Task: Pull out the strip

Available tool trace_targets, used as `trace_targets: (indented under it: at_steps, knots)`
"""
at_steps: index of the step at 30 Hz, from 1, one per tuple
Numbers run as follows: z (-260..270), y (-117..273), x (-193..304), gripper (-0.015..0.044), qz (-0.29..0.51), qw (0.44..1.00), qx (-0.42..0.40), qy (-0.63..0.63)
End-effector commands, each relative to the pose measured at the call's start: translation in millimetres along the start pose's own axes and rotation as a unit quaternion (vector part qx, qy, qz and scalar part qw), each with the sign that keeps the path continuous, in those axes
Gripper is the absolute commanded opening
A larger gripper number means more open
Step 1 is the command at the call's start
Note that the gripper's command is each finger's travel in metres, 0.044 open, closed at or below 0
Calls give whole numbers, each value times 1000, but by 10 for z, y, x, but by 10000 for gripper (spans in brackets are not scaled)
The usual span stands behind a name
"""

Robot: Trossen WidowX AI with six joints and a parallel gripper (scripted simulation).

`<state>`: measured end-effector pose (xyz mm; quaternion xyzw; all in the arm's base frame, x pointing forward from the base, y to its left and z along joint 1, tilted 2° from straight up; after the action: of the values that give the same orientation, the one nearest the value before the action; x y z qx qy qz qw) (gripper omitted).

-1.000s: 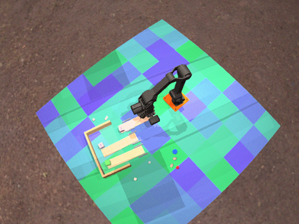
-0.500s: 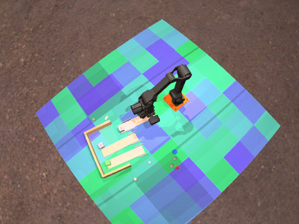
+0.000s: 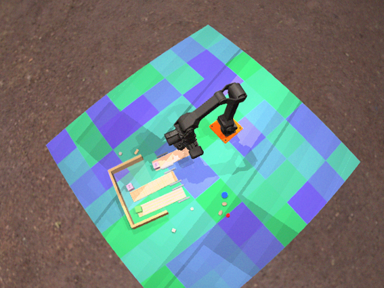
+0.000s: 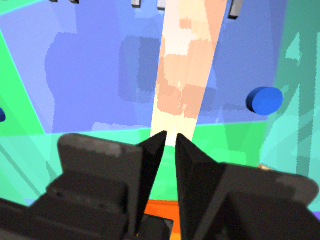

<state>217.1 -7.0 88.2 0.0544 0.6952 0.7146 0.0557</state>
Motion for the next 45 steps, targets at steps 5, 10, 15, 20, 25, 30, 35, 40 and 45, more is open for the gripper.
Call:
trace_targets:
  at_steps: [5, 10, 15, 20, 25, 30, 35, 40, 45]
  knots:
    - [50, 39, -294, 236, -1, 1000, 1, -23]
    - [79, 62, -461, 367, -1, 1000, 0, -23]
    - [107, 88, -631, 440, -2, 1000, 0, -23]
    - [135, 114, -798, 440, -2, 1000, 0, -23]
    - [162, 141, -969, 440, -3, 1000, 0, -23]
    - [188, 168, -1138, 440, -4, 1000, 0, -23]
    - [214, 195, -1311, 440, -4, 1000, 0, -23]
    - [234, 221, -1482, 440, -5, 1000, 0, -23]
    - [256, 245, -1658, 440, -5, 1000, 0, -23]
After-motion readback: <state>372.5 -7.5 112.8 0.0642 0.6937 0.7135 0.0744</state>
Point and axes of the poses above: the point midway between the two fingers, 35 mm back from their tips, its own y axis back along the fingers, its own z axis across the jaws, x = y × z, the point moved 2 cm from there along y, back along the fingers, and after that the axes turned 6 degrees about -y, right-handed, at the moved point
